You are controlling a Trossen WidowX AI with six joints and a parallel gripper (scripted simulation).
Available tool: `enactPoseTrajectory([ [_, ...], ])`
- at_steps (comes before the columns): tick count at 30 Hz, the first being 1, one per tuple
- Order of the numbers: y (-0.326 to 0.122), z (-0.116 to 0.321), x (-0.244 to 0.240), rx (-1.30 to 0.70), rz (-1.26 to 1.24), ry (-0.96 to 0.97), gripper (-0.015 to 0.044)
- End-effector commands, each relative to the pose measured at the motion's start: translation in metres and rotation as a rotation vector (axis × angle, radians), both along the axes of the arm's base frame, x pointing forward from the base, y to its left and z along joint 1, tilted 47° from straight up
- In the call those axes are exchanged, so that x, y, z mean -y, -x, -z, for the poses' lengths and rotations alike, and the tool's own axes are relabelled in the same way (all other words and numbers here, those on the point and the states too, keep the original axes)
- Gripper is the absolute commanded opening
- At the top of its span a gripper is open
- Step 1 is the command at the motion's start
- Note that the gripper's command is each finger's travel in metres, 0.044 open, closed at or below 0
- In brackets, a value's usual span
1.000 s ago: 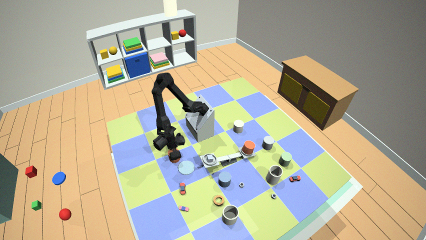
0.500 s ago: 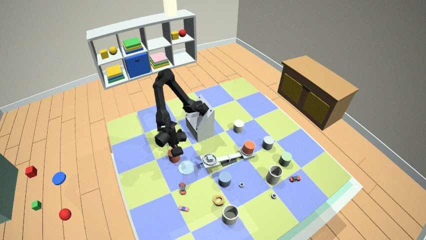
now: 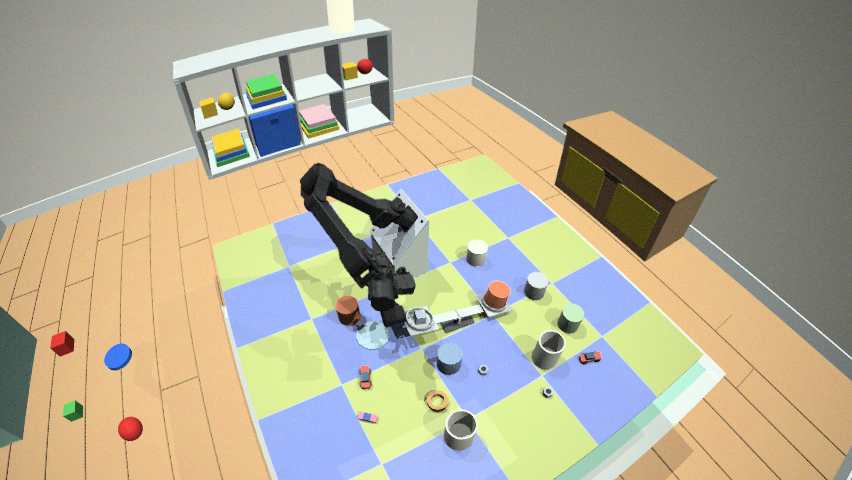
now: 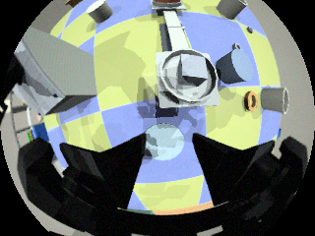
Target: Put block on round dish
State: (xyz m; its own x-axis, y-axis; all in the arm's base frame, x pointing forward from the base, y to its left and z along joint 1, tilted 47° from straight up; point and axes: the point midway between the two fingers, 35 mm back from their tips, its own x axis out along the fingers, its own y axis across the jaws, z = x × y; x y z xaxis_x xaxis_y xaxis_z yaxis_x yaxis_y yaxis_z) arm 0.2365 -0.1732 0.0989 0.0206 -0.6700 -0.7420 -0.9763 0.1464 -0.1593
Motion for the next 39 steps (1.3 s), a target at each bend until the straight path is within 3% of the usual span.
enactPoseTrajectory([
  [1,-0.035,0.028,-0.051,0.009,0.034,0.054,0.0260],
  [12,-0.045,0.036,-0.071,0.022,0.035,0.085,0.0260],
  [39,-0.045,0.067,-0.038,0.022,0.035,0.086,0.0260],
])
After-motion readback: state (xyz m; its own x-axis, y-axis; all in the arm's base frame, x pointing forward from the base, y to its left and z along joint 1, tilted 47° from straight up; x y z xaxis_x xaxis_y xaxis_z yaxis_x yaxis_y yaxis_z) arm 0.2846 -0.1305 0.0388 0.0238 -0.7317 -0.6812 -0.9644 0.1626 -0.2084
